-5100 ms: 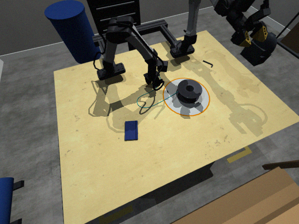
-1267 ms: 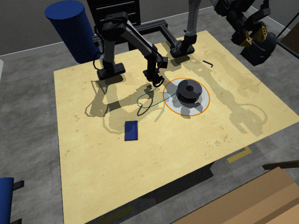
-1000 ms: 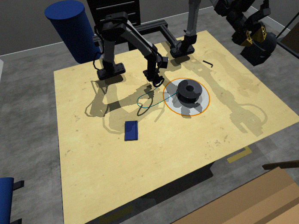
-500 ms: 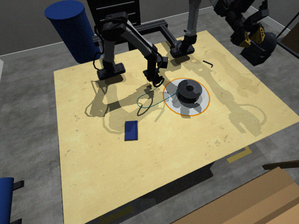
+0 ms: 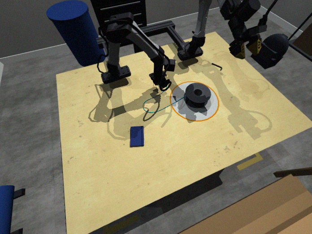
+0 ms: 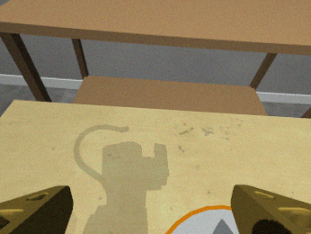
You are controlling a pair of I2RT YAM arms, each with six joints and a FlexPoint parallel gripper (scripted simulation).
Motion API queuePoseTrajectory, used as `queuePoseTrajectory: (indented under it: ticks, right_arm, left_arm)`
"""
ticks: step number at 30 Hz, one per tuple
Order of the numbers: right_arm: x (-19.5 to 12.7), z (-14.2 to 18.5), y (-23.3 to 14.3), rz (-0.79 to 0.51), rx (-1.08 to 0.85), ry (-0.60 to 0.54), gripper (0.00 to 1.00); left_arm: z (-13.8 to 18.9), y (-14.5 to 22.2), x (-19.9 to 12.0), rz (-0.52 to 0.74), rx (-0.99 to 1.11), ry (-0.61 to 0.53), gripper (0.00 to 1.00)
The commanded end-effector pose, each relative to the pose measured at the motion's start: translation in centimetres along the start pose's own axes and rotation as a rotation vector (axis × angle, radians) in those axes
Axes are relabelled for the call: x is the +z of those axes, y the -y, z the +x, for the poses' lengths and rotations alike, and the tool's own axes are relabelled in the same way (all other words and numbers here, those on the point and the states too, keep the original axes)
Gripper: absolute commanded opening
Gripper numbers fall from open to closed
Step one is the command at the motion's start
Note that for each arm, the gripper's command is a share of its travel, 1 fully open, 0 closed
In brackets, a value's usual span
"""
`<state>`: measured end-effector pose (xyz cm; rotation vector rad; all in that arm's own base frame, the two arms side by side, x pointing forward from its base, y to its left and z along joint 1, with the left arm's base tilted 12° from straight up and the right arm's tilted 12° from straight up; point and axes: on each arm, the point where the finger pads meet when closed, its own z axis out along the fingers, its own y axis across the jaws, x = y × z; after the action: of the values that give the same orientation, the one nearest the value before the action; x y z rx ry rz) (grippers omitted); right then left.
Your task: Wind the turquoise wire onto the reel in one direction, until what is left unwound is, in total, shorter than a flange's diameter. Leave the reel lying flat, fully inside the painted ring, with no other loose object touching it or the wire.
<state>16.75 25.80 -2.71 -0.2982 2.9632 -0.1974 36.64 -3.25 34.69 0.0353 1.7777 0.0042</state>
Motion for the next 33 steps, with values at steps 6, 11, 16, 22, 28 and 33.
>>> queuePoseTrajectory:
  ticks: [6, 11, 16, 22, 28, 33]
  right_arm:
    - [-0.6, -0.9, -1.2, -0.029, 0.009, 0.034, 0.0]
    - [-0.6, -0.9, -1.2, -0.029, 0.009, 0.034, 0.0]
    - [-0.6, -0.9, -1.2, -0.029, 0.009, 0.034, 0.0]
    - [-0.6, -0.9, -1.2, -0.029, 0.009, 0.034, 0.0]
    - [-0.6, -0.9, -1.2, -0.029, 0.009, 0.034, 0.0]
    - [-0.6, -0.9, -1.2, -0.029, 0.009, 0.034, 0.0]
  left_arm:
    - [5.8, 3.0, 0.0, -0.026, 0.005, -0.262, 0.82]
    - [9.3, 5.1, 0.3, -0.028, 0.016, -0.429, 0.82]
    - [10.6, 6.4, 0.4, -0.03, 0.022, -0.532, 0.82]
    - [14.7, 9.3, 0.5, -0.032, 0.035, -0.732, 0.82]
    - [18.4, 11.6, 0.5, -0.034, 0.046, -0.907, 0.82]
    - [19.0, 12.7, 0.7, -0.035, 0.051, -0.979, 0.82]
